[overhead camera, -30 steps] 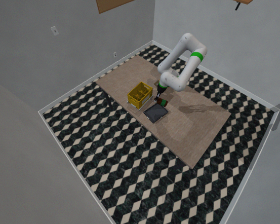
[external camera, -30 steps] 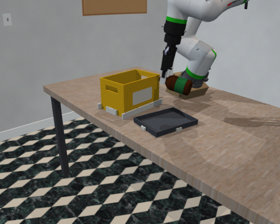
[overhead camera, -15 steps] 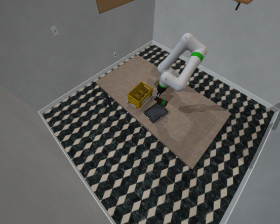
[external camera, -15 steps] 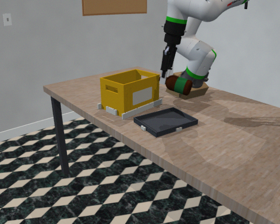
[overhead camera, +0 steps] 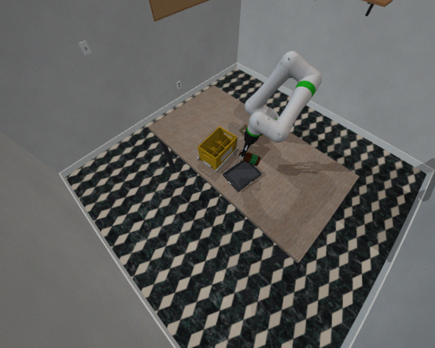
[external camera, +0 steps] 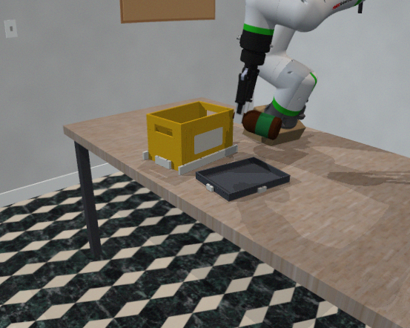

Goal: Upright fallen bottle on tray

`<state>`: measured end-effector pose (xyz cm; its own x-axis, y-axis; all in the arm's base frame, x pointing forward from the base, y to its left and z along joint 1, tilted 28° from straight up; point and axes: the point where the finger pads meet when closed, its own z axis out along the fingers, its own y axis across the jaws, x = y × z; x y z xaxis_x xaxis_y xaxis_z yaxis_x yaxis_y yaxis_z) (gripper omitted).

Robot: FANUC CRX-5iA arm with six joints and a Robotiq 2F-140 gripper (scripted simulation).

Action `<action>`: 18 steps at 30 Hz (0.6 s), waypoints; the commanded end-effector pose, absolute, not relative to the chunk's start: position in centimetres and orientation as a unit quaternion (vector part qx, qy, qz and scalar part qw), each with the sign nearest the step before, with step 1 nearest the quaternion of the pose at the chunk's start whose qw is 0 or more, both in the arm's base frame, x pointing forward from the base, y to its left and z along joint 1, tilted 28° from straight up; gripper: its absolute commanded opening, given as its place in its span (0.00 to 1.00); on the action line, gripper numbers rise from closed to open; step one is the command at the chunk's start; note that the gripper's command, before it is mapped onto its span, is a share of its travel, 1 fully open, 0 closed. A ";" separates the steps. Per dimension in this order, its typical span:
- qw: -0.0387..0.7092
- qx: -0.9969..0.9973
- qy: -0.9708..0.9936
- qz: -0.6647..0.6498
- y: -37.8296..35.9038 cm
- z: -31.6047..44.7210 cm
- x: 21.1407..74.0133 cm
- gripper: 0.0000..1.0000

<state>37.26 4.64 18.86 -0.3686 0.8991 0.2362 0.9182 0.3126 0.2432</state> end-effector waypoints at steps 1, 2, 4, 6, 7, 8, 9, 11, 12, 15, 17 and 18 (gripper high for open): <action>0.027 -0.562 -0.810 -0.169 4.6 18.9 37.3 0.00; 0.027 -0.562 -0.810 -0.168 4.6 18.9 37.2 0.00; 0.025 -0.562 -0.810 -0.166 4.6 18.8 37.2 0.00; 0.025 -0.562 -0.810 -0.166 4.6 18.8 37.2 0.00; 0.024 -0.563 -0.810 -0.165 4.6 18.8 37.2 0.00; 0.023 -0.563 -0.810 -0.163 4.6 18.8 37.2 0.00; 0.021 -0.564 -0.810 -0.162 4.6 18.8 37.2 0.00; 0.018 -0.565 -0.810 -0.158 4.6 18.8 37.1 0.00; 0.016 -0.565 -0.810 -0.156 4.6 18.8 37.1 0.00; 0.009 -0.567 -0.810 -0.149 4.6 18.7 37.0 0.00; 0.003 -0.568 -0.810 -0.145 4.6 18.7 37.0 0.00; 0.001 -0.569 -0.810 -0.143 4.6 18.7 37.0 0.00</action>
<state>37.01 4.63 18.72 -0.3574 0.9163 0.1808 0.9208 0.3135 0.2319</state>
